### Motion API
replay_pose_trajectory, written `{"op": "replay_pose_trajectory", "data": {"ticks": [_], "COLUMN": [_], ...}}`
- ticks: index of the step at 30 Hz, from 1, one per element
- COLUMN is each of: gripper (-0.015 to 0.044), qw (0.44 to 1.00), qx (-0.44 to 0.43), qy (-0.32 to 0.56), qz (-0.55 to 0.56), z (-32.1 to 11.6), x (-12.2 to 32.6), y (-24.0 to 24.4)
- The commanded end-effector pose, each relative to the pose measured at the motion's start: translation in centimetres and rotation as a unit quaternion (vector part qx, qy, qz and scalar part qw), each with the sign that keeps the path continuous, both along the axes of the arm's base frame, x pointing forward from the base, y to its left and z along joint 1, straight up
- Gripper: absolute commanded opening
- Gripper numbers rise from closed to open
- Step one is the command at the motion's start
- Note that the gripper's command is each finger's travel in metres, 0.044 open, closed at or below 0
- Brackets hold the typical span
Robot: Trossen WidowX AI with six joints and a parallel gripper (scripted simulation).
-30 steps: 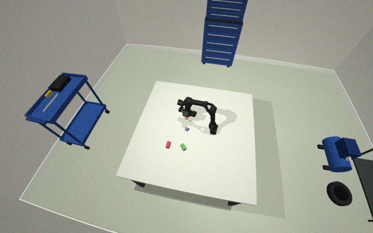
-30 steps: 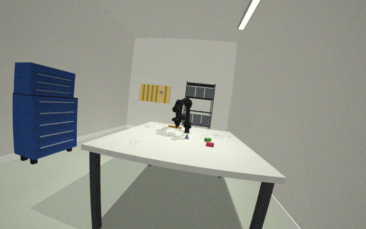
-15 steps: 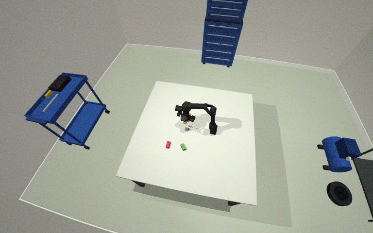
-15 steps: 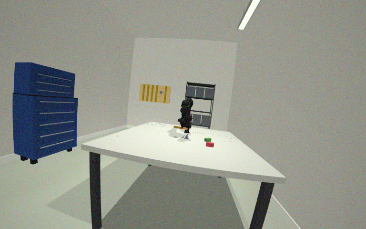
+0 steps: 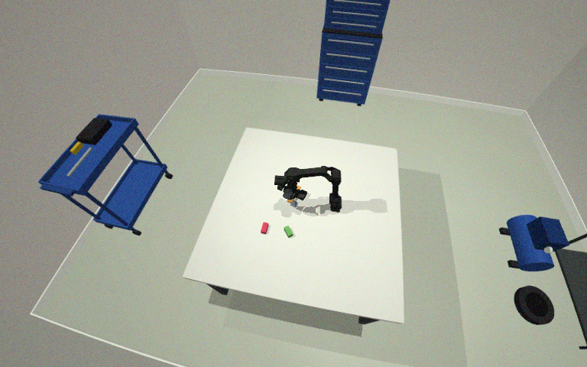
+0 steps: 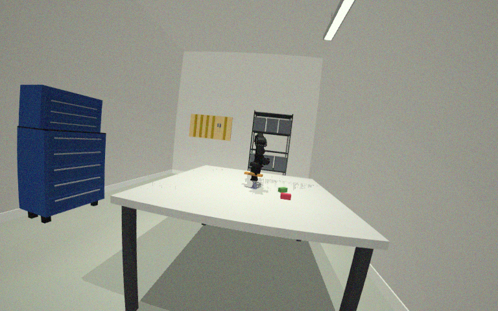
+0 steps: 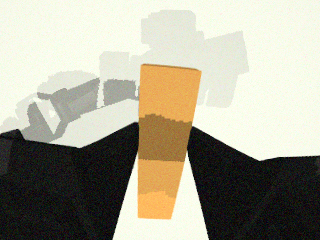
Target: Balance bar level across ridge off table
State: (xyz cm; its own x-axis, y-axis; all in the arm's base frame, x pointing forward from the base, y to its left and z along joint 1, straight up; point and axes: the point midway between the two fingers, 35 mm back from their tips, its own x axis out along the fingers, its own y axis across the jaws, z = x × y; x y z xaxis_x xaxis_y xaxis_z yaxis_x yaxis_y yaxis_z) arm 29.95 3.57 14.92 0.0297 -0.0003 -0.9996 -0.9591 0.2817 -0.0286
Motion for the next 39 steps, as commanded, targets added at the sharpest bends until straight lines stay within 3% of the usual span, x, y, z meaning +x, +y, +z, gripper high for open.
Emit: {"op": "replay_pose_trajectory", "data": {"ticks": [1,39], "gripper": [0.0,0.0], "qw": [1.0,1.0], "qx": [0.003,0.003], "qy": [-0.001,-0.001], "qz": [-0.005,-0.005], "z": [0.1,-4.3], "x": [-0.4,-0.3], "y": [1.6,1.6]}}
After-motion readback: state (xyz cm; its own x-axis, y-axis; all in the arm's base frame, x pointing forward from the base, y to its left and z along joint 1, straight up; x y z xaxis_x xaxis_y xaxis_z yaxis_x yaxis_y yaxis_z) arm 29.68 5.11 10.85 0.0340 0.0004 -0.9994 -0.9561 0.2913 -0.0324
